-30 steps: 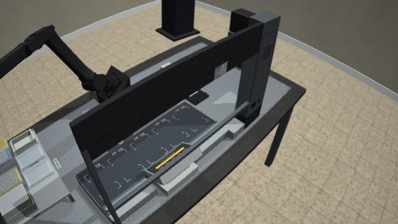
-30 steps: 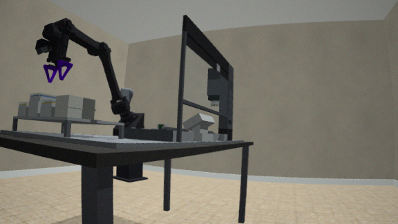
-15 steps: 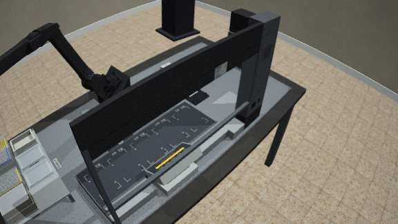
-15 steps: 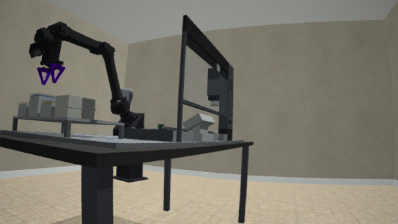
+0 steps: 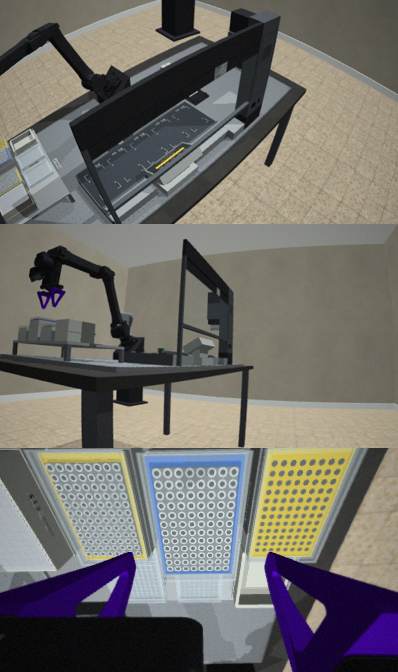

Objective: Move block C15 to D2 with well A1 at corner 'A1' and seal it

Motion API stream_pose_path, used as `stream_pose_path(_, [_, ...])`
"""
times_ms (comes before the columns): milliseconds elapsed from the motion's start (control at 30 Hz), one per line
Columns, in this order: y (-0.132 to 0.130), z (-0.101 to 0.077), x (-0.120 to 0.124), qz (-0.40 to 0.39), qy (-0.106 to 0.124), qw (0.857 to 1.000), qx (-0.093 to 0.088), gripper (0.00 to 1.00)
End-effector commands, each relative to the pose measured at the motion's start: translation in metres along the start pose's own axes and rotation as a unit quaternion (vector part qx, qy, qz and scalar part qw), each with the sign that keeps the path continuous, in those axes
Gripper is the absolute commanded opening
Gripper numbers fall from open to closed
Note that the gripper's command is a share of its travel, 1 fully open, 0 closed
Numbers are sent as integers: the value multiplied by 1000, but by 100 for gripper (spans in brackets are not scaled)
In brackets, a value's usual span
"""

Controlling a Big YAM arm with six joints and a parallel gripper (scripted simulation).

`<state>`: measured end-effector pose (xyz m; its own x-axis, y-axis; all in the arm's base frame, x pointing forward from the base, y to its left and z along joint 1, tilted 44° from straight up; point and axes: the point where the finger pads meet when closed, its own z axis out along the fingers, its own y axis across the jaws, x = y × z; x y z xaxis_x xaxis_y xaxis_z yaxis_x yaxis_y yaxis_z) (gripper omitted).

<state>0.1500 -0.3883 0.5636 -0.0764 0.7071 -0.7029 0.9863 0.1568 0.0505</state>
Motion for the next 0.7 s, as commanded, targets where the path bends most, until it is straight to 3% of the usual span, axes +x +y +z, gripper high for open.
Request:
stream_pose_path(0, [2, -19, -8, -4, -23, 1000, -9, 100])
stream_pose_path(467, [2, -19, -8, -4, -23, 1000, -9, 100])
stream_pose_path(667, [-23, -21, -3, -6, -27, 1000, -5, 100])
